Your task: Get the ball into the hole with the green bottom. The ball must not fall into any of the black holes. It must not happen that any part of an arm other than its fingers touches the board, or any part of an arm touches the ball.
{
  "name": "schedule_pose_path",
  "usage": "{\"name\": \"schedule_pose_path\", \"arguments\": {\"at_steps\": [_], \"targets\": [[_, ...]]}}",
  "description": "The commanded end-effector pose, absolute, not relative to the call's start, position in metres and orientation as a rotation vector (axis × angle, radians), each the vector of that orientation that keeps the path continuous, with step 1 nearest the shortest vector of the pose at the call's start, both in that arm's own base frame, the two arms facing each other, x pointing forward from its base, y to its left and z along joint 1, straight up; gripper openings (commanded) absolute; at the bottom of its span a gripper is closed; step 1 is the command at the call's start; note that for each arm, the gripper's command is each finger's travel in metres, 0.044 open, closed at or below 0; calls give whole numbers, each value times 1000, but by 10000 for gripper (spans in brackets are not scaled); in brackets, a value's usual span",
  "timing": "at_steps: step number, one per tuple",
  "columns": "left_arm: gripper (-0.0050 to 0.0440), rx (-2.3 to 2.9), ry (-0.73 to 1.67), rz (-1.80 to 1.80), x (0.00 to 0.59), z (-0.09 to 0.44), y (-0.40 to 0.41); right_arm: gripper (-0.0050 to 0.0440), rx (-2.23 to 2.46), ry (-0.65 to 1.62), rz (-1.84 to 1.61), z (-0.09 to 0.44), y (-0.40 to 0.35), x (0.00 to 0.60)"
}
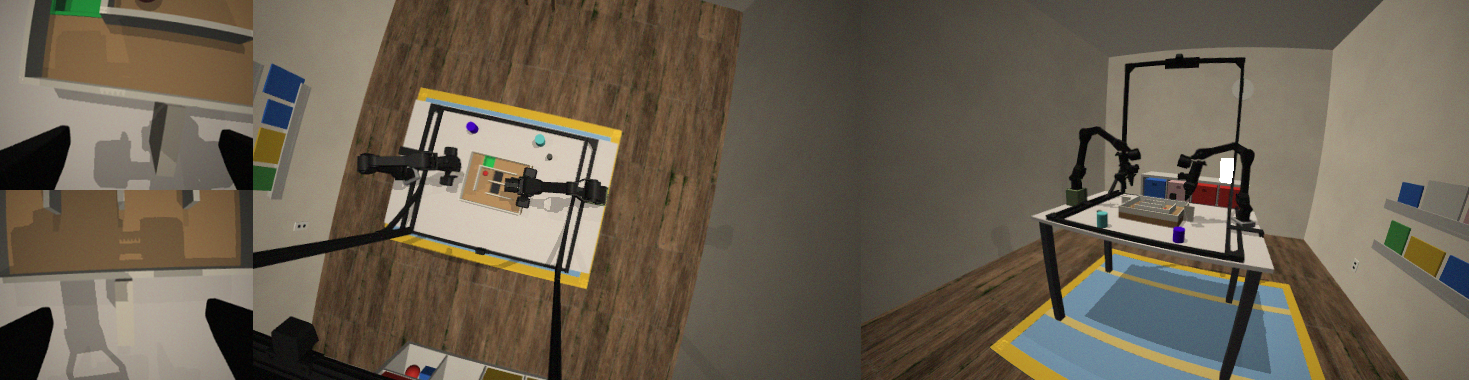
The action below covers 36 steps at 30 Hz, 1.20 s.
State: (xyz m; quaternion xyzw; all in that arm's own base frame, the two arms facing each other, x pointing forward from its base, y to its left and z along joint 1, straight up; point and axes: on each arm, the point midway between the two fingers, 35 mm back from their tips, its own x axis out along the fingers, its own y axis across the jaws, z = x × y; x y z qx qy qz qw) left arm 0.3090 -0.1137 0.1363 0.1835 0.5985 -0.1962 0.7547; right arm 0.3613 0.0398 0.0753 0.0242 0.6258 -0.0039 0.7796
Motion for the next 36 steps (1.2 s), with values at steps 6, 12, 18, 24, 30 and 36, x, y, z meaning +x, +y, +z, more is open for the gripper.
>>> {"name": "schedule_pose_path", "arguments": {"at_steps": [6, 12, 18, 24, 30, 36], "targets": [[400, 499, 1508, -499, 289, 122, -125, 400, 37, 1566, -36, 46, 45, 348], [400, 501, 1512, -501, 288, 121, -126, 400, 37, 1570, -36, 44, 45, 348], [400, 501, 1512, -501, 289, 108, -126, 400, 37, 1570, -36, 31, 45, 348], [400, 501, 1512, -501, 290, 100, -126, 400, 37, 1570, -36, 24, 46, 348], [400, 501, 1512, -501, 291, 94, -126, 400, 37, 1570, -36, 17, 46, 349], [400, 501, 1512, -501, 291, 84, -127, 400, 36, 1570, -36, 8, 46, 349]]}}
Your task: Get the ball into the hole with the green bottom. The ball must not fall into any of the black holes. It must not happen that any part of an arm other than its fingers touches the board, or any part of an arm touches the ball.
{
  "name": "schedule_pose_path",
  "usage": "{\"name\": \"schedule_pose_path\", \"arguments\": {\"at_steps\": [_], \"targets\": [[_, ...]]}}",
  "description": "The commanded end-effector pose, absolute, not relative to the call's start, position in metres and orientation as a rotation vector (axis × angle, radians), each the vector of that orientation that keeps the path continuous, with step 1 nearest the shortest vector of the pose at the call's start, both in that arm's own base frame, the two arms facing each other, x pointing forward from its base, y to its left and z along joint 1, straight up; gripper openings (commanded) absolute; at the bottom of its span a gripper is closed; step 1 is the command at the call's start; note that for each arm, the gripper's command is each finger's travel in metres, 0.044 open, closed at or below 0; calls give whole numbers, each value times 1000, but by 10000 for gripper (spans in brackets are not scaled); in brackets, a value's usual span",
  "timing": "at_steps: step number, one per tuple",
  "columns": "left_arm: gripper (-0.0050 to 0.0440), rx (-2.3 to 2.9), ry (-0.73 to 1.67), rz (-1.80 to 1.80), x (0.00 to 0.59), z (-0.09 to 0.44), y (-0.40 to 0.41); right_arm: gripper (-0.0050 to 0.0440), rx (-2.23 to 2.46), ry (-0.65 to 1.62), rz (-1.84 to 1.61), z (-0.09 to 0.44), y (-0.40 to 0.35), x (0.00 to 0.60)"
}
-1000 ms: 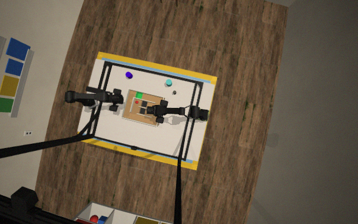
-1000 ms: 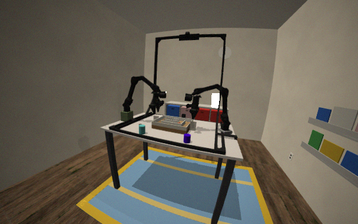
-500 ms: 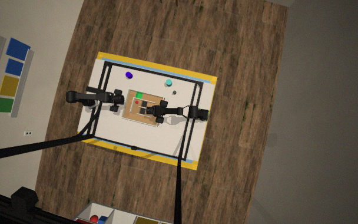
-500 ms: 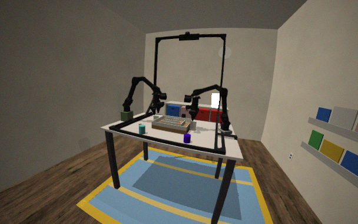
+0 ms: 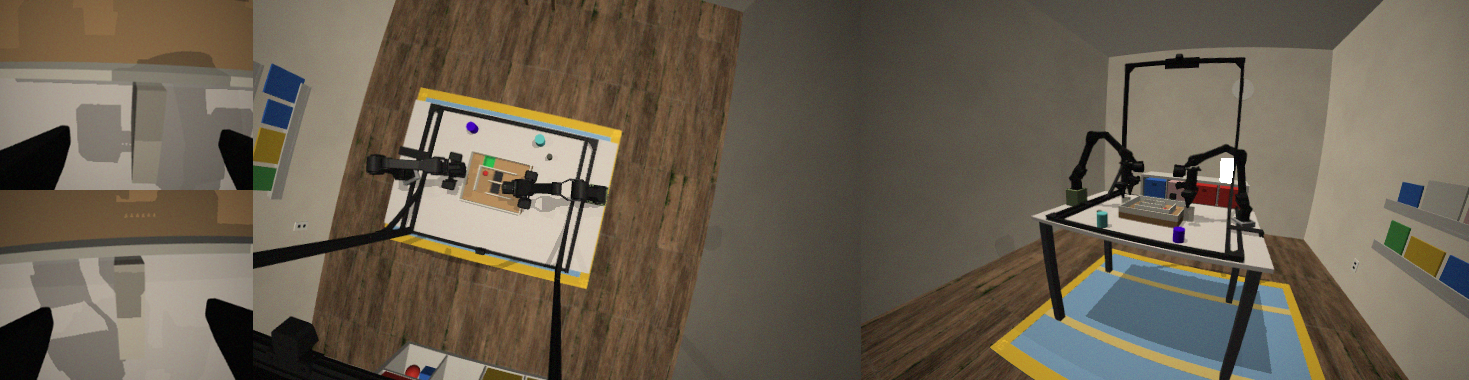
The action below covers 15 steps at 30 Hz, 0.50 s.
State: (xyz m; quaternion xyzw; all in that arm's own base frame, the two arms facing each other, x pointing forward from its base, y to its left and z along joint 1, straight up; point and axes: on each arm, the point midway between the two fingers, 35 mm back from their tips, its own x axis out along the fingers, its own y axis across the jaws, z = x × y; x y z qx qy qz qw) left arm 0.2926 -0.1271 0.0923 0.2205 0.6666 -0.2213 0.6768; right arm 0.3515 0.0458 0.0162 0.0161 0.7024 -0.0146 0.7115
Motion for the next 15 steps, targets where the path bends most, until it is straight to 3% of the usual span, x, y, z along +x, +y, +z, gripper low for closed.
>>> {"name": "schedule_pose_path", "arguments": {"at_steps": [1, 15], "targets": [[400, 501, 1512, -501, 291, 82, -127, 400, 36, 1570, -36, 6, 46, 349], [400, 502, 1512, -502, 291, 63, -127, 400, 36, 1570, -36, -14, 46, 349]]}}
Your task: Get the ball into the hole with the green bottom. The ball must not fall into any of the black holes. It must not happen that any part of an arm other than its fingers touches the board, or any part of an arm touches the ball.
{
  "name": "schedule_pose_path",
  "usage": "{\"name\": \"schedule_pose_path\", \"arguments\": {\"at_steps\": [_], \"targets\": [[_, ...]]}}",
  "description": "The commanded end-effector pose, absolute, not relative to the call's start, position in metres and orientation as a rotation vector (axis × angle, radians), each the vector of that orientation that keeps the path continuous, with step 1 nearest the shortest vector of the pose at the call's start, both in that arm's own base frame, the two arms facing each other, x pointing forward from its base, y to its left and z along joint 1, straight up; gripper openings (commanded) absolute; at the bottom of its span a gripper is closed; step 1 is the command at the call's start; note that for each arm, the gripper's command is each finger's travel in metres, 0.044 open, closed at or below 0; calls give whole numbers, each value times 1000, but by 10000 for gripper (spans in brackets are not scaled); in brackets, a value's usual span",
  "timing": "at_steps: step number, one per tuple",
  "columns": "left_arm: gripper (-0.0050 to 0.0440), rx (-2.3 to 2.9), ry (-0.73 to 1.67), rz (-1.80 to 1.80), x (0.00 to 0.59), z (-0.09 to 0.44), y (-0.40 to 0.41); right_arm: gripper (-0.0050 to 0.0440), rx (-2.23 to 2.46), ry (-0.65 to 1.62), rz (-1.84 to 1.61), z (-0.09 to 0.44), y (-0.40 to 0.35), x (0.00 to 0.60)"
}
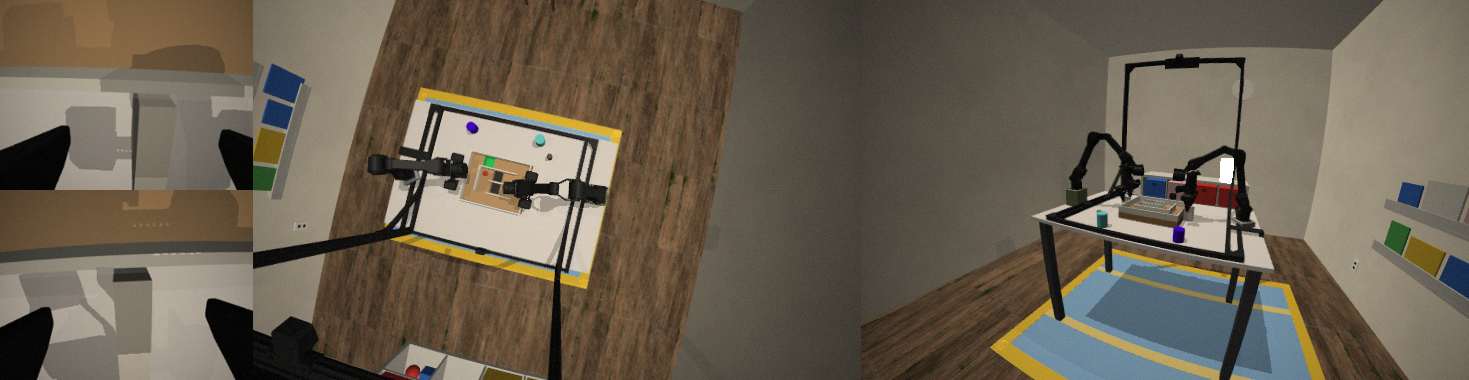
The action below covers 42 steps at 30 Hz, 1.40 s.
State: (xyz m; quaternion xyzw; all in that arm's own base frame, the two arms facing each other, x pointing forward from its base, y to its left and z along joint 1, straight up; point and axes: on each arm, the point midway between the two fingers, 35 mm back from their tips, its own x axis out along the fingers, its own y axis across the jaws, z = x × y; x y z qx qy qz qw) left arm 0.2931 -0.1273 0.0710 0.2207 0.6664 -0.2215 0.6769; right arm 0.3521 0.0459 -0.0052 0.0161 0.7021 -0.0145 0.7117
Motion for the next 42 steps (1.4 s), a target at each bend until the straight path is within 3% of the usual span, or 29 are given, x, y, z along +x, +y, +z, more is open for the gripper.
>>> {"name": "schedule_pose_path", "arguments": {"at_steps": [1, 14, 26, 28, 32, 42], "targets": [[400, 502, 1512, -502, 291, 61, -126, 400, 36, 1570, -36, -15, 46, 349], [400, 502, 1512, -502, 290, 46, -126, 400, 36, 1570, -36, -31, 46, 348], [112, 502, 1512, -502, 290, 46, -126, 112, 36, 1570, -36, -31, 46, 348], [112, 502, 1512, -502, 290, 46, -126, 112, 36, 1570, -36, -31, 46, 348], [20, 502, 1512, -502, 290, 46, -126, 20, 36, 1570, -36, -31, 46, 348], [20, 502, 1512, -502, 290, 46, -126, 20, 36, 1570, -36, -31, 46, 348]]}}
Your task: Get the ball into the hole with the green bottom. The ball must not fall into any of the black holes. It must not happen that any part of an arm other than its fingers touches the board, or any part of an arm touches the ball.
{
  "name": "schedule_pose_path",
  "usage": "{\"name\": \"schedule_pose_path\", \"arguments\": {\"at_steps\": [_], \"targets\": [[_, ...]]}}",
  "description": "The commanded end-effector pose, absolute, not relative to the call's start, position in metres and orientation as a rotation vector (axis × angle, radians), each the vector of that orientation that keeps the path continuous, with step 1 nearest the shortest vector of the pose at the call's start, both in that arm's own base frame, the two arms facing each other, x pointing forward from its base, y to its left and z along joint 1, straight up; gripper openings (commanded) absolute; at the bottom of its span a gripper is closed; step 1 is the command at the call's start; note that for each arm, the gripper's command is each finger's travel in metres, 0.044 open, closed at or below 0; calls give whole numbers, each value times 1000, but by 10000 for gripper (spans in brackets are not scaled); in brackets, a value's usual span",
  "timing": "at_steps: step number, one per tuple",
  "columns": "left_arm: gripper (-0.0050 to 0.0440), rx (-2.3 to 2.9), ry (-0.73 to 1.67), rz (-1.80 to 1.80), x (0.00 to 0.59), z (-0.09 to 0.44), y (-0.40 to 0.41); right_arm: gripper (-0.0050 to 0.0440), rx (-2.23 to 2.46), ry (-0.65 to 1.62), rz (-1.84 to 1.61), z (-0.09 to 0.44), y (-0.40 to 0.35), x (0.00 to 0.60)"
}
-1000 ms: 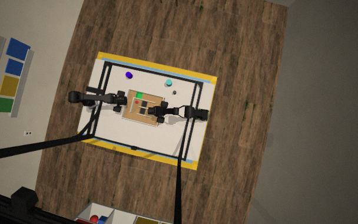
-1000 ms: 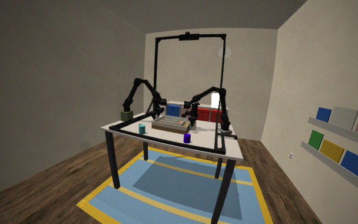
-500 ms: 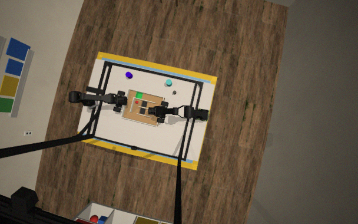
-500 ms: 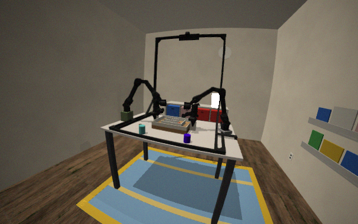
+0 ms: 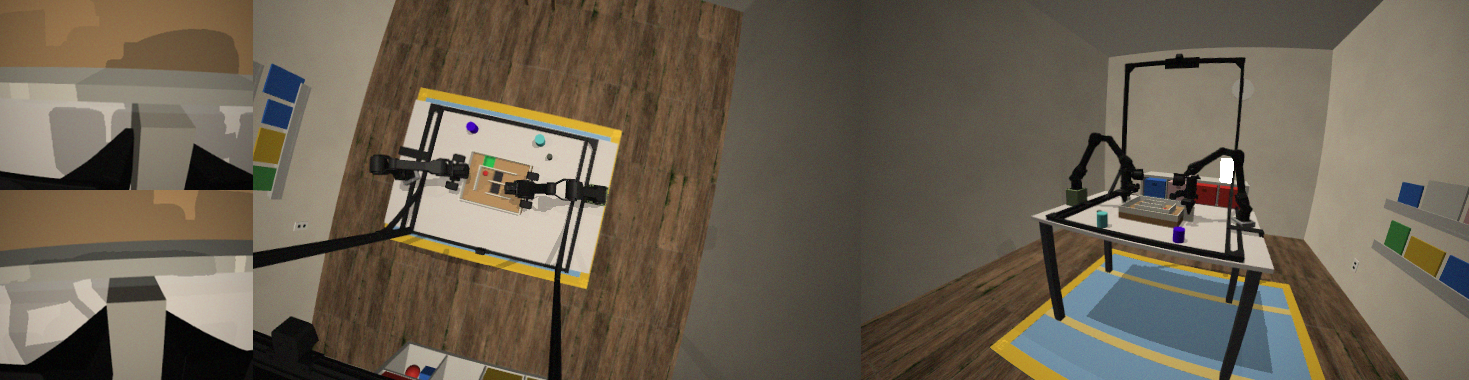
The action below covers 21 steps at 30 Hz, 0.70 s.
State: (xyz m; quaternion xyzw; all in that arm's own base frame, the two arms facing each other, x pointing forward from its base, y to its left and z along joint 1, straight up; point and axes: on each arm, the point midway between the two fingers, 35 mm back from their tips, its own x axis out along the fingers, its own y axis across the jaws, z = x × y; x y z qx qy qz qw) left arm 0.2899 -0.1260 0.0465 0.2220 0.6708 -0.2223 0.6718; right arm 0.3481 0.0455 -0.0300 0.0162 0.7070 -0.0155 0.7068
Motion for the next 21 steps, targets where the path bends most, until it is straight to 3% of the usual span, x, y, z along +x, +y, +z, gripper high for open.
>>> {"name": "schedule_pose_path", "arguments": {"at_steps": [1, 21], "targets": [[20, 502, 1512, -502, 290, 46, -126, 20, 36, 1570, -36, -31, 46, 348], [20, 502, 1511, -502, 290, 79, -126, 20, 36, 1572, -36, 4, 46, 348]]}}
